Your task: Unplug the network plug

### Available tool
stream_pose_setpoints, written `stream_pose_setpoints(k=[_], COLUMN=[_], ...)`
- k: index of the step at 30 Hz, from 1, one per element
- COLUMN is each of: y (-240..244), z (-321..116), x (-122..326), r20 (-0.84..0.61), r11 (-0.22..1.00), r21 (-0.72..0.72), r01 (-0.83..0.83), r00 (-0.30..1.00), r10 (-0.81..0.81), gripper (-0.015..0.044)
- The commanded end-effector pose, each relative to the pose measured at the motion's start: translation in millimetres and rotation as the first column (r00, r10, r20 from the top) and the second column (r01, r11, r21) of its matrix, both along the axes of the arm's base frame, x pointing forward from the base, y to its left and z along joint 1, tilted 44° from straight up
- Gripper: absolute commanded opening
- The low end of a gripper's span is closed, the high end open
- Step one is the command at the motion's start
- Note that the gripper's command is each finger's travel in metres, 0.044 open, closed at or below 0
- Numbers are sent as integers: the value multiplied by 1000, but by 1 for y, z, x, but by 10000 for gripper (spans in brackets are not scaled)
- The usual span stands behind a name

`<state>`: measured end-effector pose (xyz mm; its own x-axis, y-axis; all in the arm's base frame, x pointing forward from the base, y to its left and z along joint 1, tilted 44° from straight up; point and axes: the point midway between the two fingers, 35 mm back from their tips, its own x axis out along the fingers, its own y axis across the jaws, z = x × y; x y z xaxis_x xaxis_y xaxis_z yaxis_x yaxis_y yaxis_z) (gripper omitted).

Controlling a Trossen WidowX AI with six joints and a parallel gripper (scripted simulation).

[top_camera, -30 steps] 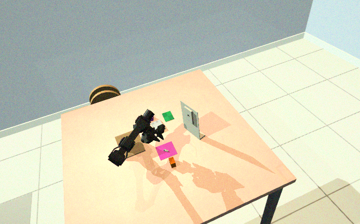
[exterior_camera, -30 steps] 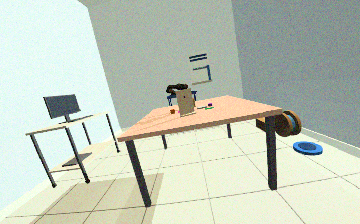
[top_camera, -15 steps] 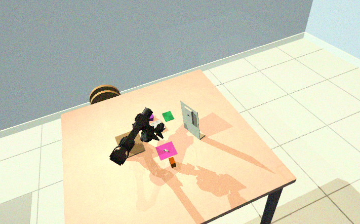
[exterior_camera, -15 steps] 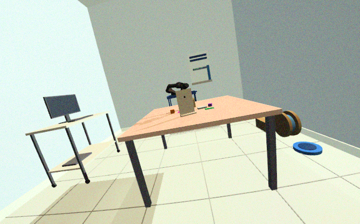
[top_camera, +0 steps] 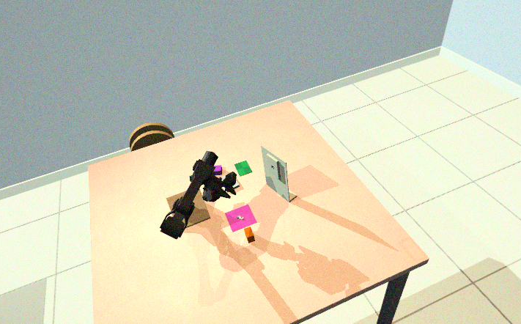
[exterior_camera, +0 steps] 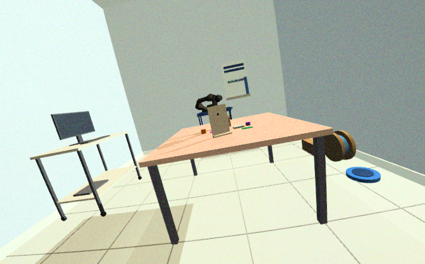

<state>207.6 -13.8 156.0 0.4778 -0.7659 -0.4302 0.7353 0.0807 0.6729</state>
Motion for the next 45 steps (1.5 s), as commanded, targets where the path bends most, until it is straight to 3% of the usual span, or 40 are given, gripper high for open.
stream_pose_setpoints(k=[1,22,33,45], y=[8,48,48,48], z=[9,60,60,60], x=[1,-4,-4,-4], r20=[0,-9,-9,-9], r11=[1000,988,988,988], r21=[15,64,64,64], r01=[-19,-138,-138,-138], r00=[1000,990,990,990], r10=[19,139,139,139], gripper=[156,156,440,440])
